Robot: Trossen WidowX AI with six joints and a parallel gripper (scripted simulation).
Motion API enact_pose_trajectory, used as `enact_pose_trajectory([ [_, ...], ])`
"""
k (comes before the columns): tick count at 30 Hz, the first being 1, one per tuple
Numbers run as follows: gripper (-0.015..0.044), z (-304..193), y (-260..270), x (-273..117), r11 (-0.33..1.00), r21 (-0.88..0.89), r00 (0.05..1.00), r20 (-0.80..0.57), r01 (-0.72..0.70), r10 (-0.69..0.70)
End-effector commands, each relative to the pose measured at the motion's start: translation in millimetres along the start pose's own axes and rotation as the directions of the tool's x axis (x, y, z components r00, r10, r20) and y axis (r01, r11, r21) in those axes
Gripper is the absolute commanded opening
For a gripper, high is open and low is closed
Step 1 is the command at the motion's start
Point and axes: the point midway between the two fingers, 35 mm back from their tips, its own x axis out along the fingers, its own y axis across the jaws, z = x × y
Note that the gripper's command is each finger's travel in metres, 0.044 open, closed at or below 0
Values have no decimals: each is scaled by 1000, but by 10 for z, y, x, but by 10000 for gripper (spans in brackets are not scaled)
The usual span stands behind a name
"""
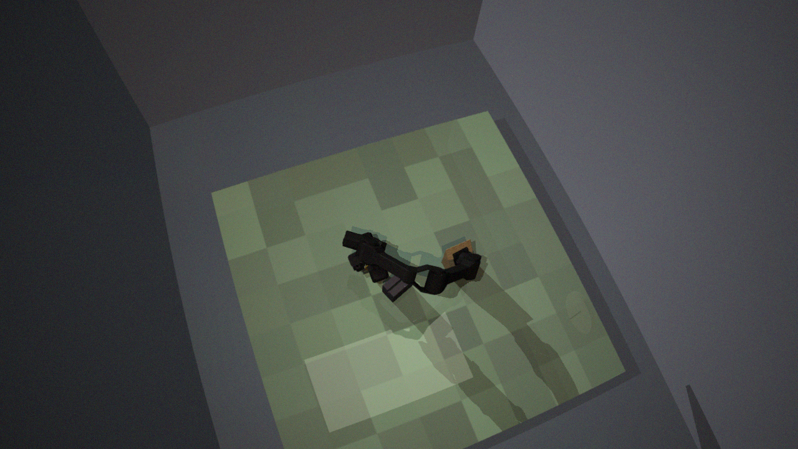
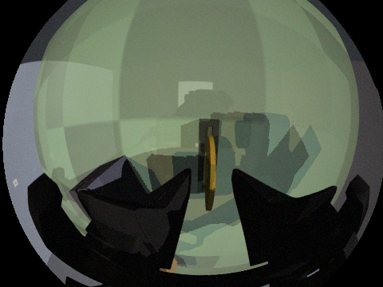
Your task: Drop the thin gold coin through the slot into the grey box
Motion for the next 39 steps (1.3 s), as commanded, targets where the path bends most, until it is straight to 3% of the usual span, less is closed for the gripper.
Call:
enact_pose_trajectory([
  [1,161,-18,8,80,1000,7,1000,-3,-7,7],
  [16,161,-38,20,299,1000,6,1000,-3,-9,9],
  [22,3,-38,20,299,1000,6,1000,-3,-9,9],
  [39,0,-16,5,118,1000,7,1000,-3,-6,7],
])
